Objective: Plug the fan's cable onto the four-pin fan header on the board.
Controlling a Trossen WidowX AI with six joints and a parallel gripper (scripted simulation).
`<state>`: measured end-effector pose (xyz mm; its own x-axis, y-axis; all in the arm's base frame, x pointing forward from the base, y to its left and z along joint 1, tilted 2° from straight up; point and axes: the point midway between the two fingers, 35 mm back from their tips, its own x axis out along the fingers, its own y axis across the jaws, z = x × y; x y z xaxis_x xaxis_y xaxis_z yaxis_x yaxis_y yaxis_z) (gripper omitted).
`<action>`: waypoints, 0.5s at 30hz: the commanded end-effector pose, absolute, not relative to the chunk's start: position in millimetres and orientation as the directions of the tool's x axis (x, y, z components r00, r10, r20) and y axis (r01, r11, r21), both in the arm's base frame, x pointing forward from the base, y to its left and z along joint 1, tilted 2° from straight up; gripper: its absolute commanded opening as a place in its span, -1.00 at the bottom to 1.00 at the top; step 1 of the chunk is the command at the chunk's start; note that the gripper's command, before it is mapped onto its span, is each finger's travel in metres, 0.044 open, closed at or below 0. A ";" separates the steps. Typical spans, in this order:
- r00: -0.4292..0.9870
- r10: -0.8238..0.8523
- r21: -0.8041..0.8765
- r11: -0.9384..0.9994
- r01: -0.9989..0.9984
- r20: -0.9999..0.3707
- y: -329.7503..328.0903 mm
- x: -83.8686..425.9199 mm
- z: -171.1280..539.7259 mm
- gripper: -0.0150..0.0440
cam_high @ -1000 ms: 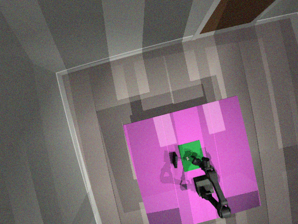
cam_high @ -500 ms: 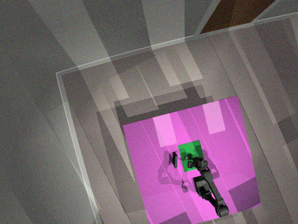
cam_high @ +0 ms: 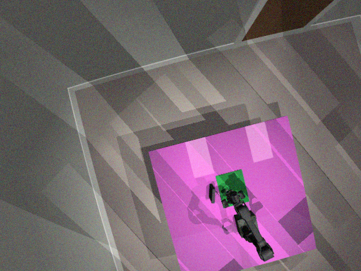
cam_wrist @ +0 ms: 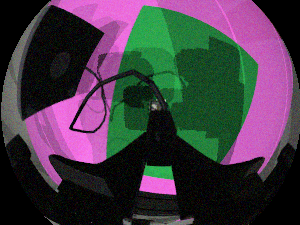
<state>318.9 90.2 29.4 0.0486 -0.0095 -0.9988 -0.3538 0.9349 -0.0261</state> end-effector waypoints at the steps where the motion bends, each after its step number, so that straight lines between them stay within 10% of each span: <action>1: 0.048 -0.016 -0.033 0.923 -0.384 -0.999 91.9 320.9 28.0 -0.49; 15: 0.048 -0.016 -0.033 0.921 -0.388 -0.999 90.2 317.8 29.4 -0.49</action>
